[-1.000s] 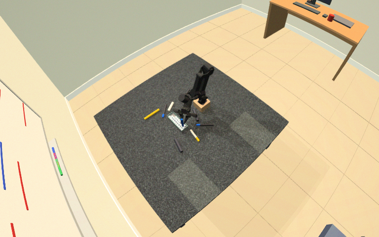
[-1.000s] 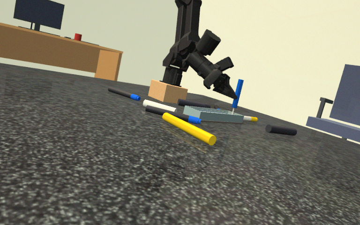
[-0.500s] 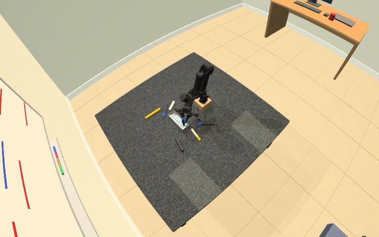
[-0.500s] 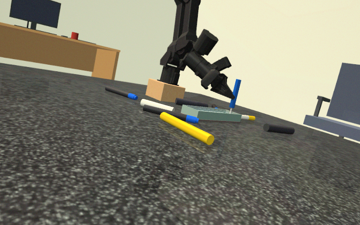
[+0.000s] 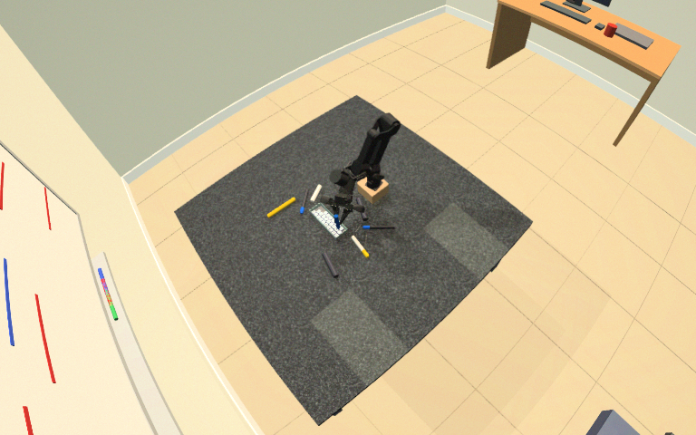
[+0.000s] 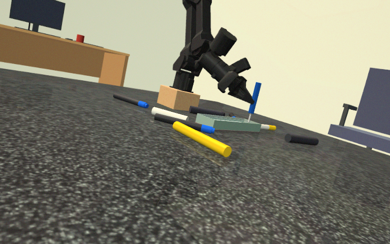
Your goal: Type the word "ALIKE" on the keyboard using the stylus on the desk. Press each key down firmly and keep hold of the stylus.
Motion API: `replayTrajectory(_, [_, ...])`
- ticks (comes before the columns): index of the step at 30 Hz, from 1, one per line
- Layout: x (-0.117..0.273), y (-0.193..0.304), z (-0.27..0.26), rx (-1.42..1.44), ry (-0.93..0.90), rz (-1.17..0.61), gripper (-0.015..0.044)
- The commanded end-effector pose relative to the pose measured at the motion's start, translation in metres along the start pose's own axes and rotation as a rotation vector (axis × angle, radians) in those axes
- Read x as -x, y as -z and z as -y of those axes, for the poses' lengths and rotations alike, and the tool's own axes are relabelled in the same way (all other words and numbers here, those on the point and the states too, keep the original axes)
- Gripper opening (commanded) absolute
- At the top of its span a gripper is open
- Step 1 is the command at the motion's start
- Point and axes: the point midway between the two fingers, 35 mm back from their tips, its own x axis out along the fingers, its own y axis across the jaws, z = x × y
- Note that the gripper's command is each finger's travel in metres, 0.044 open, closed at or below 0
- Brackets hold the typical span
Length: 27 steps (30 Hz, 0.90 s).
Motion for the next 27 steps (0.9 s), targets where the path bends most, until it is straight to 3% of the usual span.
replayTrajectory(1, [0.004,-0.009,0.001,0.0,0.004,0.003,0.0081])
replayTrajectory(15, [0.013,-0.022,0.0,-0.001,0.007,0.003,0.0084])
replayTrajectory(21, [0.013,-0.022,0.0,-0.001,0.007,0.003,0.0044])
replayTrajectory(23, [0.013,-0.022,0.002,0.001,0.007,0.0,0.0])
replayTrajectory(27, [0.014,-0.02,0.01,0.009,0.007,-0.019,0.0])
